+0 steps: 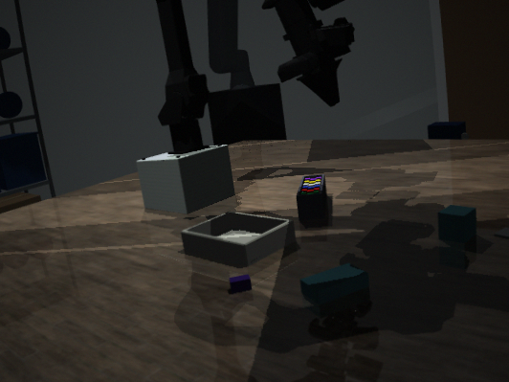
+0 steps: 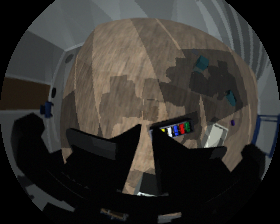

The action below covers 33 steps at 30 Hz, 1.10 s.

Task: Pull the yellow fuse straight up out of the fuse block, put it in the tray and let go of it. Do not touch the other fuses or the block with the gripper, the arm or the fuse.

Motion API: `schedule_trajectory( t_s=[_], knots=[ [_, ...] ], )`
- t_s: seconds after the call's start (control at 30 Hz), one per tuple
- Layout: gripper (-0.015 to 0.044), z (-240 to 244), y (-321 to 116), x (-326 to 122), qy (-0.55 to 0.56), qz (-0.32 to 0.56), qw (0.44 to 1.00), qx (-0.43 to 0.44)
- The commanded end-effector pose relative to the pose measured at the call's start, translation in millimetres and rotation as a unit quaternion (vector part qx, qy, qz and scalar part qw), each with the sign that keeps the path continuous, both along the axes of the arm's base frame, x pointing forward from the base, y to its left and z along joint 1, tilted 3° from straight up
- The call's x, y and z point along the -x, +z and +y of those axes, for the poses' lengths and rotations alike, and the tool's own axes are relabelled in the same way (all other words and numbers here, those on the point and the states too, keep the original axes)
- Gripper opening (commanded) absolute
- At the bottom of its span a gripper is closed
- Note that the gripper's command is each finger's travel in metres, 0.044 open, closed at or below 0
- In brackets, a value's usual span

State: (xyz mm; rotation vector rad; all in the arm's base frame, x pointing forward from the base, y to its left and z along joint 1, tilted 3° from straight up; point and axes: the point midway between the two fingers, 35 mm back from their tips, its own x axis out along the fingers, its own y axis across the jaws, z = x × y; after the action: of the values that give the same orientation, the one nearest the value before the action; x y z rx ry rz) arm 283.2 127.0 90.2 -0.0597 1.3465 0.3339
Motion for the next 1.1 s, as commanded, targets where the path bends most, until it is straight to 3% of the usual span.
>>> schedule_trajectory(
  t_s=[0.0, 0.13, 1.07],
  knots=[
    [0.0074, -30, -65, 18, 0.137, 0.054, 0.985, 0.085],
    [0.0074, -45, -90, 27, 0.202, 0.083, 0.969, 0.111],
    [0.0074, -46, -108, 24, 0.203, 0.084, 0.969, 0.112]
  ],
)
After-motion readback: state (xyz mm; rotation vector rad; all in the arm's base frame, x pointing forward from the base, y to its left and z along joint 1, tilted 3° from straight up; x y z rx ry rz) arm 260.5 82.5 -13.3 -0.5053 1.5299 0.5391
